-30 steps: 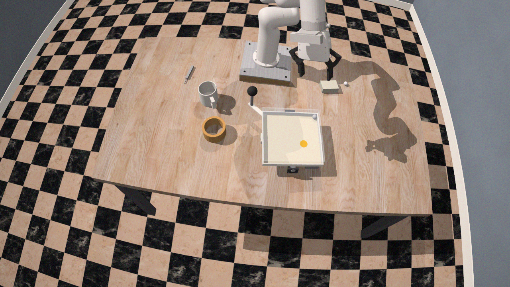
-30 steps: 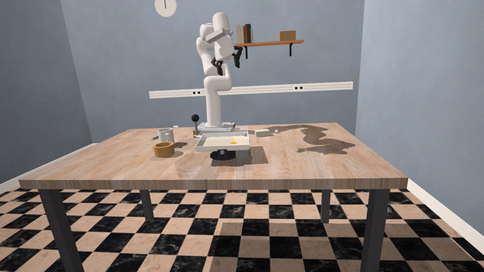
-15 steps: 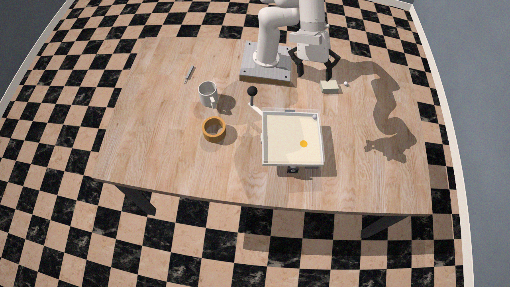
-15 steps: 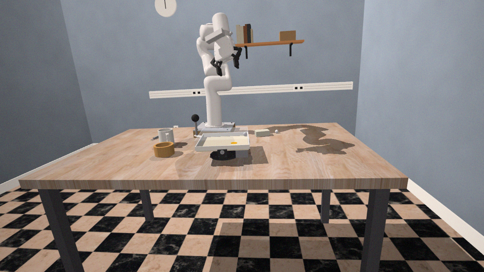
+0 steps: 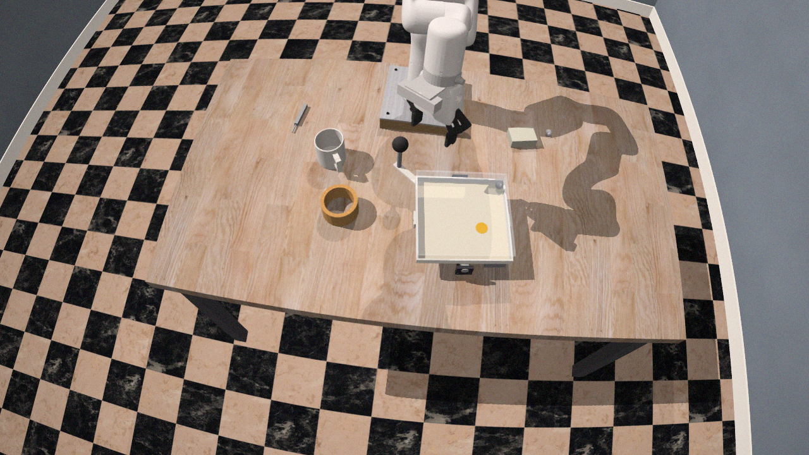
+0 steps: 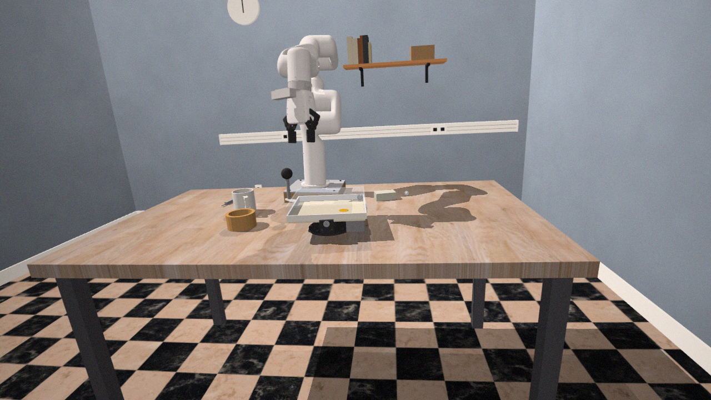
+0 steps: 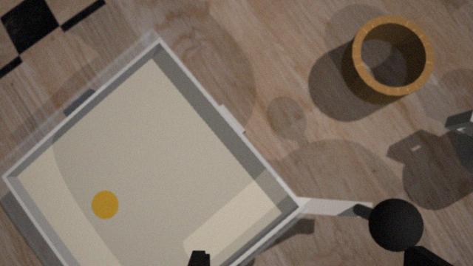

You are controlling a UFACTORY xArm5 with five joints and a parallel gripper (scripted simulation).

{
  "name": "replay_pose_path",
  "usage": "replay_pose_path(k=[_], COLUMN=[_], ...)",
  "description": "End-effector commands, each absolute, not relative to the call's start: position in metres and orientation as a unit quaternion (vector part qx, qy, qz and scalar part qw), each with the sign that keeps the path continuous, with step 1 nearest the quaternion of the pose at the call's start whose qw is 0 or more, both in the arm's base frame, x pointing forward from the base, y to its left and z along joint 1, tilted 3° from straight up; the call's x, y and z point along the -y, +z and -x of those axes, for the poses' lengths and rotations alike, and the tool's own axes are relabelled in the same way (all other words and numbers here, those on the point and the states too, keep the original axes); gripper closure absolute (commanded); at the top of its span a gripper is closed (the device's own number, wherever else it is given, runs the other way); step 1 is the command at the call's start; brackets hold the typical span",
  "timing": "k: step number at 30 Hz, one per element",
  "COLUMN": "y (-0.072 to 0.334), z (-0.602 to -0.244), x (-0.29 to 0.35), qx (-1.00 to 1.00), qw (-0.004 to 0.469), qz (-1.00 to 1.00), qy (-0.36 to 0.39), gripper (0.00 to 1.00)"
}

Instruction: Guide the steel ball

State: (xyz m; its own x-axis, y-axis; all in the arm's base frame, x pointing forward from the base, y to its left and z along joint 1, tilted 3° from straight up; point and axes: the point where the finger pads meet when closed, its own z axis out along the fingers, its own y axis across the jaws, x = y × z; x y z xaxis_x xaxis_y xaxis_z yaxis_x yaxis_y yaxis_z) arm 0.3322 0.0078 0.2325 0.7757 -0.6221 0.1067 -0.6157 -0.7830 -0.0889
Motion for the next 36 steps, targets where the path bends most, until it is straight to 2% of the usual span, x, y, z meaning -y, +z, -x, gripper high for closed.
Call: replay_pose_path(k=[1,4,15,16,36], y=[0.189,0.17,0.17,0.17,0.17], z=[-0.306,-0.287,-0.286,-0.286,-0.286], x=[0.043,0.06,0.061,0.061,0.061], qx=[-0.352,-0.366,-0.366,-0.366,-0.366], qw=[0.005,0.0,-0.001,-0.001,-0.001], qz=[0.936,0.931,0.93,0.93,0.93], qy=[-0.024,0.003,0.004,0.004,0.004], gripper=[0.0,0.0,0.0,0.38,0.38])
